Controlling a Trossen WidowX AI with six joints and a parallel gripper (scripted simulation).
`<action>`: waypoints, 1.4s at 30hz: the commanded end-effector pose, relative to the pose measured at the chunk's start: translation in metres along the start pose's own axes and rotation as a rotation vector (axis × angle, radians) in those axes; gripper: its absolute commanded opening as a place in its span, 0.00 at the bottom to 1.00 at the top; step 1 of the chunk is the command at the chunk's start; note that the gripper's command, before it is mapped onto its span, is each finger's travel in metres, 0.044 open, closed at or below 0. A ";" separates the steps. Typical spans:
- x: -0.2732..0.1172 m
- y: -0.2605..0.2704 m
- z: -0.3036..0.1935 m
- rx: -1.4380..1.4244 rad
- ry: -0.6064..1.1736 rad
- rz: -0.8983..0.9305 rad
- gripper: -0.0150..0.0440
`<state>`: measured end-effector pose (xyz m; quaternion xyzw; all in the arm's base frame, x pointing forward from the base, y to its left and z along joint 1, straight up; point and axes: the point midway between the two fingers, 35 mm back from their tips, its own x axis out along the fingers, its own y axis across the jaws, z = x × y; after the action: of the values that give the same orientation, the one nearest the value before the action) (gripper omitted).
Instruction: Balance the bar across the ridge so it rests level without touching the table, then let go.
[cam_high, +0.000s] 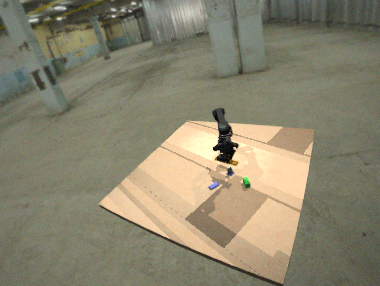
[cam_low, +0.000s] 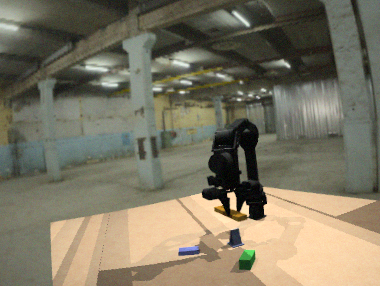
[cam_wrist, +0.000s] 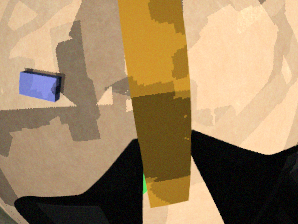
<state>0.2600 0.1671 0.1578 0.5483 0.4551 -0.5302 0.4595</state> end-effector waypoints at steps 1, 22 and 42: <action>-0.001 -0.010 -0.011 0.029 0.002 -0.003 0.25; 0.028 -0.009 -0.012 0.030 0.003 -0.003 0.25; 0.042 -0.009 -0.011 0.030 0.002 -0.003 0.25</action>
<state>0.2548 0.1801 0.1168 0.5565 0.4466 -0.5363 0.4508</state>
